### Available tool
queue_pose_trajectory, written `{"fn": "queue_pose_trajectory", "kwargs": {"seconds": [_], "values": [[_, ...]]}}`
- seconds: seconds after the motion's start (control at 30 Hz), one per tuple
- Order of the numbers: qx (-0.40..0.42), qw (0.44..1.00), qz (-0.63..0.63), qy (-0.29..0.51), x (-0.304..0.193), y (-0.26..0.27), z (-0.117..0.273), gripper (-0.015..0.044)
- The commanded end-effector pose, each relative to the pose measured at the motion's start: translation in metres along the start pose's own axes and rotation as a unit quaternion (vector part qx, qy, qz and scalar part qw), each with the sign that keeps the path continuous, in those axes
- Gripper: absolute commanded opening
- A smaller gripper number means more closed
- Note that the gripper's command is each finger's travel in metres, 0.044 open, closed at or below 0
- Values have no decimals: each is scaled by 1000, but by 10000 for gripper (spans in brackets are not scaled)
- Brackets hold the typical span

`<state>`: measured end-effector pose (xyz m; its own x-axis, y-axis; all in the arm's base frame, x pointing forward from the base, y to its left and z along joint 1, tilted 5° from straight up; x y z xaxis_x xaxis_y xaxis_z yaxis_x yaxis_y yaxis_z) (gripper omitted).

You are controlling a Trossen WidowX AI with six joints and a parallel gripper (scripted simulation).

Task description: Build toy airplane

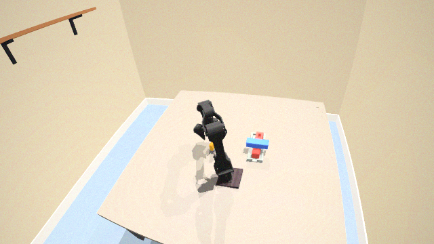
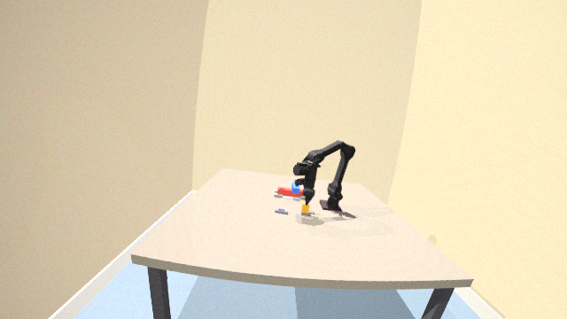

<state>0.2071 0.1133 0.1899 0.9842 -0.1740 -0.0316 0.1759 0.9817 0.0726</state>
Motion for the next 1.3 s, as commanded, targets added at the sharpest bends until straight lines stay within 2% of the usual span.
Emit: {"fn": "queue_pose_trajectory", "kwargs": {"seconds": [0.0, 1.03, 1.27], "values": [[2, 1000, -2, 2, 0, 0, -6, 440], [2, 1000, -2, 3, -1, 0, -53, 440], [2, 1000, -2, 3, -1, 0, -53, 256]]}}
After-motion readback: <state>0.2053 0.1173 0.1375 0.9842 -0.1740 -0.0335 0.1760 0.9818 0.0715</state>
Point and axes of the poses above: the point midway between the two fingers, 35 mm back from their tips, its own z axis back along the fingers, its own y axis across the jaws, x = y × z, the point moved 9 cm from there along z, back along the fingers
